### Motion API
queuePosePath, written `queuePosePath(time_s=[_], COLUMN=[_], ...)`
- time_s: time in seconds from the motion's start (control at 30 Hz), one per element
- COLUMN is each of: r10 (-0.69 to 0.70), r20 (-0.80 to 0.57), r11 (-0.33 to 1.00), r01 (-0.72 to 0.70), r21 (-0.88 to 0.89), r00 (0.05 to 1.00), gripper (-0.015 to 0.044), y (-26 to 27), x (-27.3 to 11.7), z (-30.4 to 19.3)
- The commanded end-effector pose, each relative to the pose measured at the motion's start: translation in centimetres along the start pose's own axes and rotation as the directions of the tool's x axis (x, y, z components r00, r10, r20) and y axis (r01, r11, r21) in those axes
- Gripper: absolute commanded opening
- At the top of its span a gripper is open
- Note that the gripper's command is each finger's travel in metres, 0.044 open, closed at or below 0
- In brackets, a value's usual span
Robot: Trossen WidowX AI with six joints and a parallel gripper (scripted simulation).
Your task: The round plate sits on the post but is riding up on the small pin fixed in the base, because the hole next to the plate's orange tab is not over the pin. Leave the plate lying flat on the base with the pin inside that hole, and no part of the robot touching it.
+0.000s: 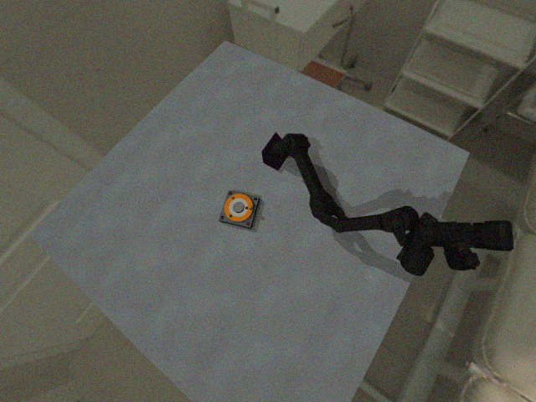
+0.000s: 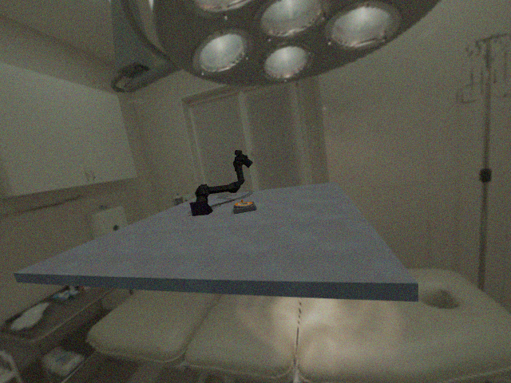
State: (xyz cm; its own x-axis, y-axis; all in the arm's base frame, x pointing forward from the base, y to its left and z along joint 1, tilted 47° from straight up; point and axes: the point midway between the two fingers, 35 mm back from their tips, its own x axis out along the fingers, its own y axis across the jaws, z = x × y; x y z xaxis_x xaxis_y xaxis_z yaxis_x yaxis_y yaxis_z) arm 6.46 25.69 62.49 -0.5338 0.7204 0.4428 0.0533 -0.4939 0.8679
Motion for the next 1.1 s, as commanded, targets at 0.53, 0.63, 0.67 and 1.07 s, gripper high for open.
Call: queuePosePath(time_s=[0.53, 0.63, 0.67, 1.07], r10=[0.617, 0.662, 0.679, 0.731], r20=[-0.524, -0.575, -0.593, -0.645], r11=[0.647, 0.562, 0.525, 0.014], r01=[-0.758, -0.826, -0.851, -0.94], r21=[-0.086, -0.044, -0.021, 0.341], r00=[0.587, 0.481, 0.433, -0.223], gripper=[0.0, 0.0, 0.0, 0.0], y=[17.1, 18.4, 19.0, 21.6], x=[-8.3, -11.2, -12.5, -32.2], z=[-26.7, -29.2, -30.1, -36.1])
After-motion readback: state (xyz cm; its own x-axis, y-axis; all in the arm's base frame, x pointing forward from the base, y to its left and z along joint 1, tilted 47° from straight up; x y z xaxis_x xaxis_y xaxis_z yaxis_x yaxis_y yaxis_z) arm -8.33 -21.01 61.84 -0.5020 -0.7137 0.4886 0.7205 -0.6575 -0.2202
